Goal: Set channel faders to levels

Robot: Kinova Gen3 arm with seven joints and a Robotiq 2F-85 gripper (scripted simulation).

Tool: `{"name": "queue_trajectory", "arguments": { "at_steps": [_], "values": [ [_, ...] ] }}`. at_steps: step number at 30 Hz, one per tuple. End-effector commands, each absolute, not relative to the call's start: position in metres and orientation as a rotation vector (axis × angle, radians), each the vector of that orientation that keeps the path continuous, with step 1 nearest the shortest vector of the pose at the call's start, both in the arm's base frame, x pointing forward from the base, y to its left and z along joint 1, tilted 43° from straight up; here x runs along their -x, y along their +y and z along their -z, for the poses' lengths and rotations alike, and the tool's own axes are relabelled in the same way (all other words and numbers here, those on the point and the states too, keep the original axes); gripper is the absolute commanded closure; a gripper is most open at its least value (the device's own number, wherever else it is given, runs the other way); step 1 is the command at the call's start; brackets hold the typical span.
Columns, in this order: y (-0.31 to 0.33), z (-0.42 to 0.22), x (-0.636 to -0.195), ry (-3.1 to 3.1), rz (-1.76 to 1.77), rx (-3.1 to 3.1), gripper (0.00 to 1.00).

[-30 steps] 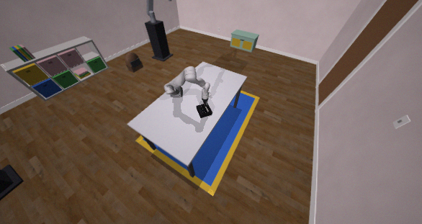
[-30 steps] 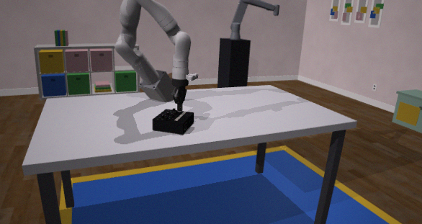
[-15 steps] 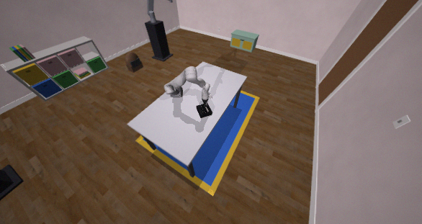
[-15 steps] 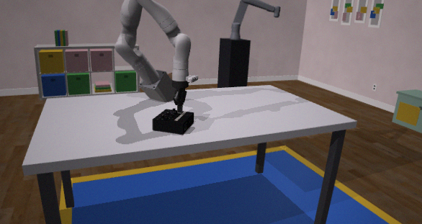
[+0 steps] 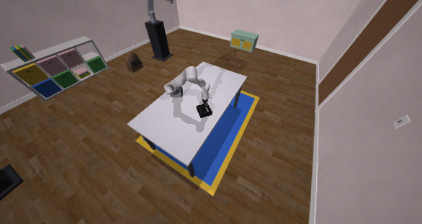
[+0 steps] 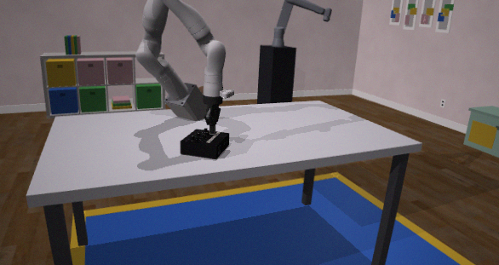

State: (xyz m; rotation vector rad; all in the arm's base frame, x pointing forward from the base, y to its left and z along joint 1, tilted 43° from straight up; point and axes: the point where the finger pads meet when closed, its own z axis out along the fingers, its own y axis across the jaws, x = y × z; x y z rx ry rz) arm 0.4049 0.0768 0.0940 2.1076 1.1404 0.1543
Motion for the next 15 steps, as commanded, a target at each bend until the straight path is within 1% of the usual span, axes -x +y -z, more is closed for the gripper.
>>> {"name": "queue_trajectory", "arguments": {
  "at_steps": [1, 15],
  "values": [
    [0.0757, -0.0936, -0.4054, 1.137, -0.158, -2.107, 1.00],
    [0.0731, -0.0944, -0.4033, 1.137, -0.158, -2.107, 1.00]
  ]
}}
